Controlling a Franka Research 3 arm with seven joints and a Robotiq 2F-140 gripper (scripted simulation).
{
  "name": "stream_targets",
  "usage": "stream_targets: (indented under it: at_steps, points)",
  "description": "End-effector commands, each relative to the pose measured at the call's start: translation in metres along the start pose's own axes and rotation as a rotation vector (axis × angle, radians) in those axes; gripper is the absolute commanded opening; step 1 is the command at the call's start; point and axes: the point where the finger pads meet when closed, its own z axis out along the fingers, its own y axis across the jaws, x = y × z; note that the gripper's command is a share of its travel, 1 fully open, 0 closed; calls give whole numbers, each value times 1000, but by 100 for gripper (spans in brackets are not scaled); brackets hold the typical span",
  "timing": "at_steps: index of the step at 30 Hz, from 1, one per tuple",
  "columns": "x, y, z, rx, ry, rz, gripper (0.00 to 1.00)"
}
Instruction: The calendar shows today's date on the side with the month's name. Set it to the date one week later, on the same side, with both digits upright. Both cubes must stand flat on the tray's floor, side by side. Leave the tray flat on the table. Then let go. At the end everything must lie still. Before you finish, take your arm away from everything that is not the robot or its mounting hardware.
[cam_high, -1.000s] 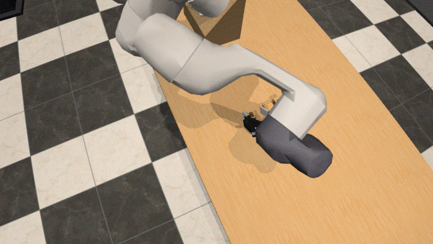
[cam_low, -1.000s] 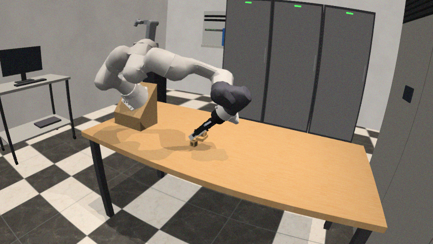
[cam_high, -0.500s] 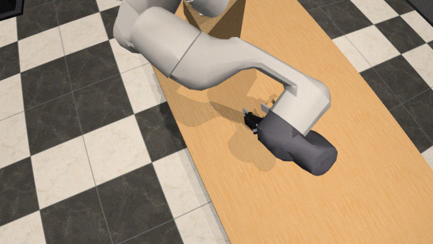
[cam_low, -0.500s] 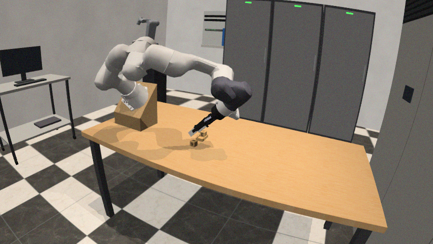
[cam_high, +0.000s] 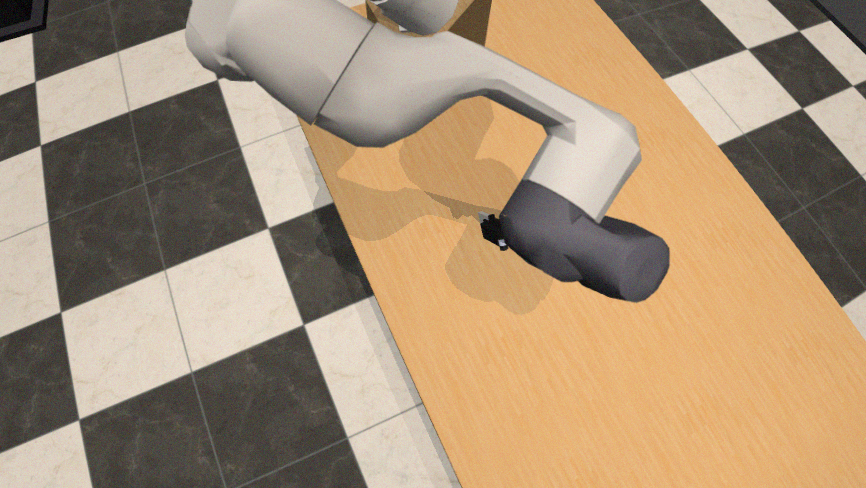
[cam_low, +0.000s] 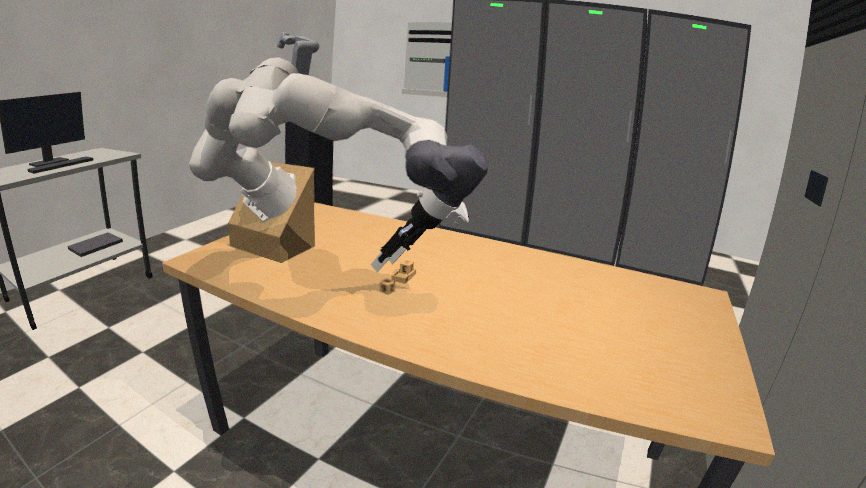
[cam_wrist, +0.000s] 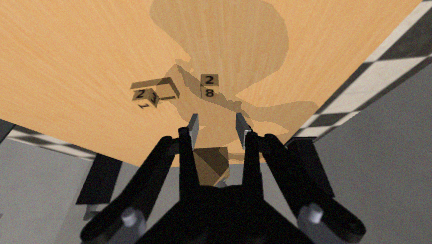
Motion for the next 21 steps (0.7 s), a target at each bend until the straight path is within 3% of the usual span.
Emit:
stream_targets:
  at_steps: [1,12,21]
  points:
    - [9,-8,-6,25,109,28,41]
    - [5,-9,-6,26,147,27,41]
    - [3,-8,-5,20,366,32,41]
